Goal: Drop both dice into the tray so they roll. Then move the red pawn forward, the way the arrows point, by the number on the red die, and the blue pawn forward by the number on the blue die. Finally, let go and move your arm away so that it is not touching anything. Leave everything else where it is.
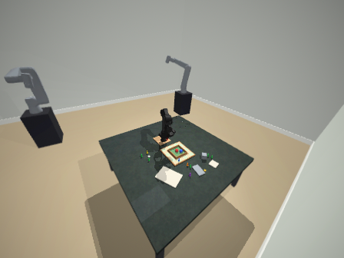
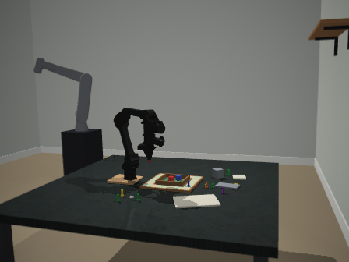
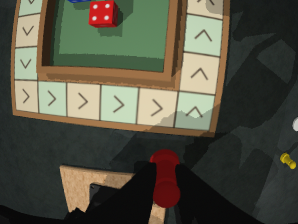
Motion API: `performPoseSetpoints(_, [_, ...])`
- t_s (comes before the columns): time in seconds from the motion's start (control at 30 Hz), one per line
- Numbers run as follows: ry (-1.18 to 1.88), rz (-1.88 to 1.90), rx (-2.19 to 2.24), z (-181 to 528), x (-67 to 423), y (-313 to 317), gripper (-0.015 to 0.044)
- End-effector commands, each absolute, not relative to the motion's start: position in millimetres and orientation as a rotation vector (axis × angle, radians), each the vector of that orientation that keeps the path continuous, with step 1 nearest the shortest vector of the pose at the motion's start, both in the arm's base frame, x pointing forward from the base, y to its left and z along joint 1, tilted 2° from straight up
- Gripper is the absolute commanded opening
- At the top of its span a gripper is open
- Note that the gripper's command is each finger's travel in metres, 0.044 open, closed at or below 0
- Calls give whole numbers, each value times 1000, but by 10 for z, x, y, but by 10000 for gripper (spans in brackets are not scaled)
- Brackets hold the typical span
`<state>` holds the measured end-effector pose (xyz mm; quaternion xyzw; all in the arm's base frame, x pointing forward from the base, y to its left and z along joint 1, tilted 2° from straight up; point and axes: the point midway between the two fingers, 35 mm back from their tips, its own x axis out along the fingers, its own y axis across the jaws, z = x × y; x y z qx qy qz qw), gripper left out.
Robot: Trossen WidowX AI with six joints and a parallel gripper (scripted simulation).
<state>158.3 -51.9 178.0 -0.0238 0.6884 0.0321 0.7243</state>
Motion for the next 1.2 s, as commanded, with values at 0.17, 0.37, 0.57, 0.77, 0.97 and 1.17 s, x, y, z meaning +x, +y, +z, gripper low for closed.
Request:
performPoseSetpoints(0.17, [1517,78,-54,1712,1904,-601,0])
performPoseSetpoints(0.37, [1514,78,-55,1609,2178,-668,0])
performPoseSetpoints(0.57, [1512,77,-55,1477,2448,-728,0])
performPoseSetpoints(0.77, [1509,77,-55,1319,2711,-779,0])
performPoseSetpoints(0.97, [1507,77,-56,1141,2957,-818,0])
performPoseSetpoints(1.17, [1507,77,-56,1044,2993,-822,0])
